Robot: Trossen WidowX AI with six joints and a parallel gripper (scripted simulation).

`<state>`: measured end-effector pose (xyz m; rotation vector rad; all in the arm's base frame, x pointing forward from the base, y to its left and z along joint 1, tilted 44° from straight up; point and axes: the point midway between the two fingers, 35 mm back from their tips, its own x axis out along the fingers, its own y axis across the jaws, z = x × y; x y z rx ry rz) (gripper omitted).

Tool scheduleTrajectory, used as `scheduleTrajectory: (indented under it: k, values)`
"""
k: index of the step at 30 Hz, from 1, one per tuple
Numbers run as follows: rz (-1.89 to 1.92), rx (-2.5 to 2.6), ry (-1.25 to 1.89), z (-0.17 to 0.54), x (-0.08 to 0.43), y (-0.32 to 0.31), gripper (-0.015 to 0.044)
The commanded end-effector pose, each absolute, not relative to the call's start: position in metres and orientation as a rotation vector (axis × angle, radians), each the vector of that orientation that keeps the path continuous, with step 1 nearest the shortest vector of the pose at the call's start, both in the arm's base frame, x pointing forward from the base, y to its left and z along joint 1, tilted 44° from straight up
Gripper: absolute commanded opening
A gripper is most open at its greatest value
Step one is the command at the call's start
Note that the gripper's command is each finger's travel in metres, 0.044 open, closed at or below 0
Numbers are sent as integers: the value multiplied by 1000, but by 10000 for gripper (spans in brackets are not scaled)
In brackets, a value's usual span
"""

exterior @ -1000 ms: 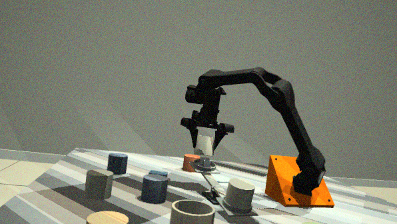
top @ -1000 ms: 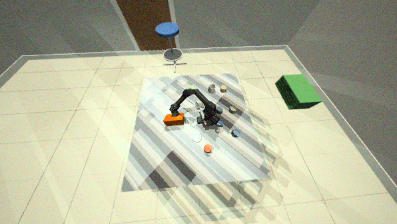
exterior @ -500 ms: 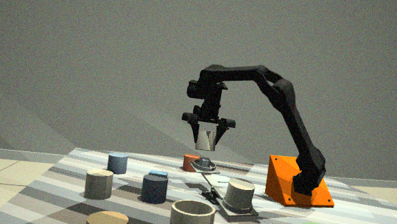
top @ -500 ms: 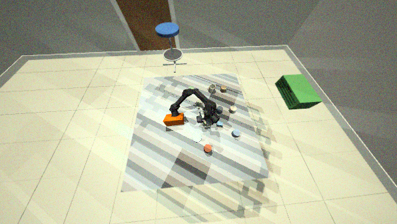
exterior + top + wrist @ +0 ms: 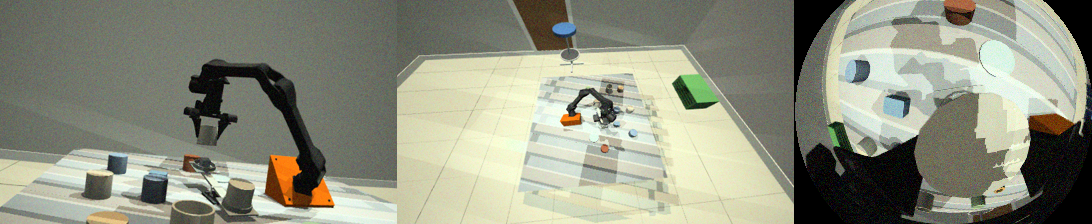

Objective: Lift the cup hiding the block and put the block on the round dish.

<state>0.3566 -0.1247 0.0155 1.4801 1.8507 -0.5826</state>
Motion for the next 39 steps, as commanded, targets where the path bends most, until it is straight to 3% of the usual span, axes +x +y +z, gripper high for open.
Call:
scheduleTrajectory:
  k: [1,39]
  values:
    - [-582,1474,1846,20,357,-129,0]
    - [-583,1481,1850,16,357,-126,0]
